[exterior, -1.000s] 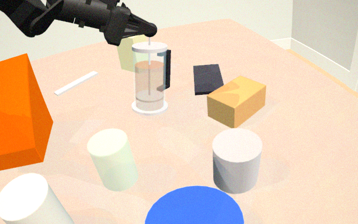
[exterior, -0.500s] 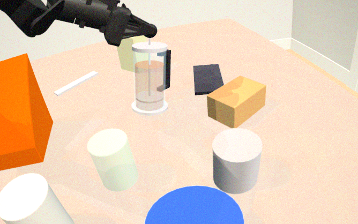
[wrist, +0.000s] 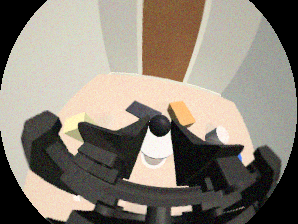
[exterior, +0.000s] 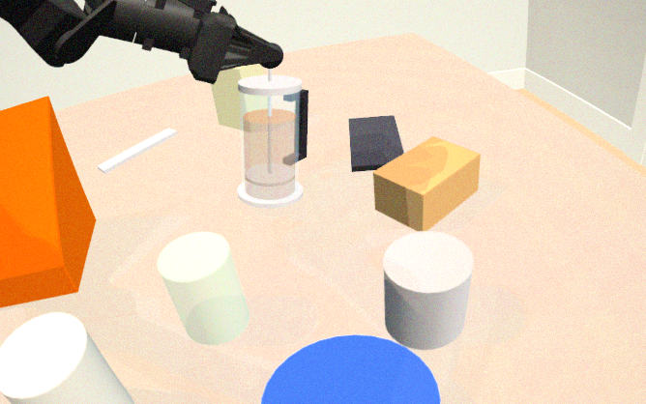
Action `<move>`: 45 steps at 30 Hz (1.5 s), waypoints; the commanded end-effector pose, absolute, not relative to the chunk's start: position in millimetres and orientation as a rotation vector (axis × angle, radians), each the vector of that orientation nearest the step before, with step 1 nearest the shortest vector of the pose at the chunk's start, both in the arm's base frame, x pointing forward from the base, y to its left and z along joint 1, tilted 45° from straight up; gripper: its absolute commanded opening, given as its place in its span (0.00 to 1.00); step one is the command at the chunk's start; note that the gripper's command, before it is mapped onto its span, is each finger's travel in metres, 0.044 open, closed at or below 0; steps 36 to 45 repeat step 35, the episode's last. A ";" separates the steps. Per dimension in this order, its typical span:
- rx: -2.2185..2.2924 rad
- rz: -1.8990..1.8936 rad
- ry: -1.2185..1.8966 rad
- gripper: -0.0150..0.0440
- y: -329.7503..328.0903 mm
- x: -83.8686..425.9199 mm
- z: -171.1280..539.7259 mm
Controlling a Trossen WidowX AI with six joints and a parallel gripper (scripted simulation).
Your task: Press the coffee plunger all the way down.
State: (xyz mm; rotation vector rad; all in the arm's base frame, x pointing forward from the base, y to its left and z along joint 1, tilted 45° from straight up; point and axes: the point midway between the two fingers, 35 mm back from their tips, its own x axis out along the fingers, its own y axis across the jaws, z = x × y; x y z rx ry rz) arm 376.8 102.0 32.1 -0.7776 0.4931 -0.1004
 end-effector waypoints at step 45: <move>-0.778 -0.100 0.515 1.00 144.1 344.4 95.6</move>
